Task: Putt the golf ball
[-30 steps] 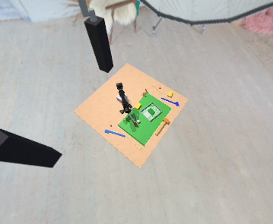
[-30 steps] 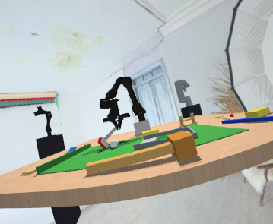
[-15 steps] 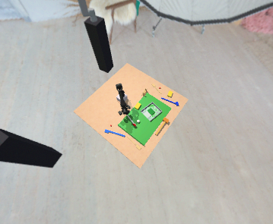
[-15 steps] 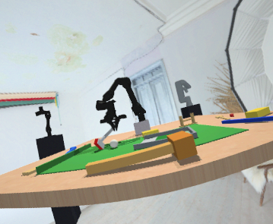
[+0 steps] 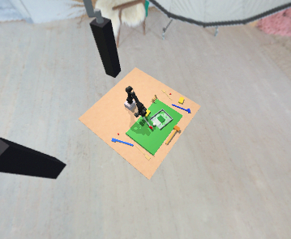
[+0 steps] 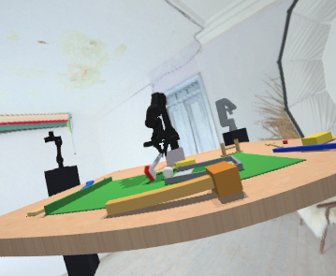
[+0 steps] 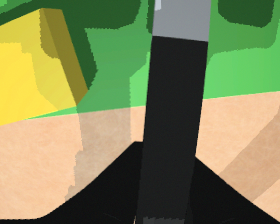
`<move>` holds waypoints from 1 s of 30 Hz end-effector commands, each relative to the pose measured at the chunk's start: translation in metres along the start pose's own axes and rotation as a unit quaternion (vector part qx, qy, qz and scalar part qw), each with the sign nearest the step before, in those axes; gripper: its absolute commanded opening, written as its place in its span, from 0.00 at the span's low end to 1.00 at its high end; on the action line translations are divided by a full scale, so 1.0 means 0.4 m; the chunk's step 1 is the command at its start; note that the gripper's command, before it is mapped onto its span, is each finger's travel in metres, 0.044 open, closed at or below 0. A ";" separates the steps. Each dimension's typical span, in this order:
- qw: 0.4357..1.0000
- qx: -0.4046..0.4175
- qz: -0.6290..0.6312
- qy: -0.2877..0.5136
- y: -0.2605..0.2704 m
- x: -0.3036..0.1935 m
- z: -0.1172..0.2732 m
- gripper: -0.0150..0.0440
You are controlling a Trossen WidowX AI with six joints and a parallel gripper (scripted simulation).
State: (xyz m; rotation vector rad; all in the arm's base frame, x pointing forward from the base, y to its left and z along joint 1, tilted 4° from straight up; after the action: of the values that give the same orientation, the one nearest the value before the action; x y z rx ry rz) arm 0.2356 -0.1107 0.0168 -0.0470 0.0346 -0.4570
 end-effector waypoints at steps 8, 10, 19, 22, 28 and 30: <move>1.000 0.000 -0.010 -0.003 0.005 0.000 0.113 0.25; 1.000 0.000 -0.010 -0.003 0.004 -0.002 0.142 0.25; 1.000 0.000 -0.008 0.003 0.004 -0.008 0.128 0.25; 1.000 0.000 -0.008 0.003 0.004 -0.008 0.128 0.25; 1.000 0.000 -0.008 0.003 0.004 -0.008 0.128 0.25; 1.000 0.000 -0.008 0.003 0.004 -0.008 0.128 0.25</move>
State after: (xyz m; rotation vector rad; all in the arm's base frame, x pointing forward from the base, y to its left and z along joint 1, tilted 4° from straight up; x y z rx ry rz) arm 0.2352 -0.1057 0.0684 -0.0465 0.0433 -0.4728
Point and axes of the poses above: the point midway between the two fingers, 35 mm back from their tips, its own z axis back along the fingers, its own y axis across the jaws, x = y × z, the point moved 1 cm from there along z, back along the fingers, and after that the axes turned 4 degrees about -z, right-handed, at the moved point
